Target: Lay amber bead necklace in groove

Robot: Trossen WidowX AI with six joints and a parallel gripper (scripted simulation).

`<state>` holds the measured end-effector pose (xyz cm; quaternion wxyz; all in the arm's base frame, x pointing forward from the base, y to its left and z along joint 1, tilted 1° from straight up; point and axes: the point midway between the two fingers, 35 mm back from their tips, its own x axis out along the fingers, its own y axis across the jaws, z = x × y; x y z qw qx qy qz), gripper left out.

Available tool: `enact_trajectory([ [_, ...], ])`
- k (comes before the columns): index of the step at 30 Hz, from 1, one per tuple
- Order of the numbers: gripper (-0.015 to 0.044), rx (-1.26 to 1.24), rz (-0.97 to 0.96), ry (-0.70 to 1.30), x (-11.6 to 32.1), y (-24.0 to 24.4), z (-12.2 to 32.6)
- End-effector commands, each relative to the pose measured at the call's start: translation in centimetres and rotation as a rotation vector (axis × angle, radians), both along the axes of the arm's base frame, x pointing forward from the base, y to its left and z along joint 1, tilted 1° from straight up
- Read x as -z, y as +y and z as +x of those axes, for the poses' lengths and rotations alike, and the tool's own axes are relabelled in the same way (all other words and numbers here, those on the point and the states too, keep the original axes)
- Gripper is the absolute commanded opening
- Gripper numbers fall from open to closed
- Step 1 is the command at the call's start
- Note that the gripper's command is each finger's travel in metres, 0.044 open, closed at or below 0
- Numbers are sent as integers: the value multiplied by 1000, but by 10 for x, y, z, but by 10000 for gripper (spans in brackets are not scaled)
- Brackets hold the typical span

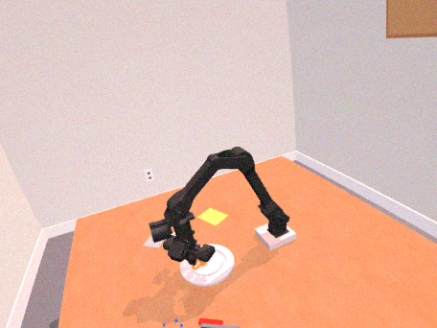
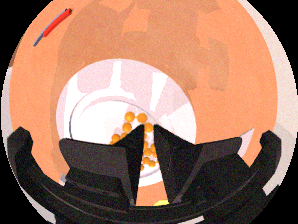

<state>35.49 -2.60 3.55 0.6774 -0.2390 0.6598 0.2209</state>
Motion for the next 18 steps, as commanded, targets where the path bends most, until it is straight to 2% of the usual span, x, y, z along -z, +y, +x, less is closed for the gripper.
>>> enact_trajectory([
  [1,0,-6,3,-2,-5,0,0],
  [18,0,-7,5,-3,-6,24,14],
])
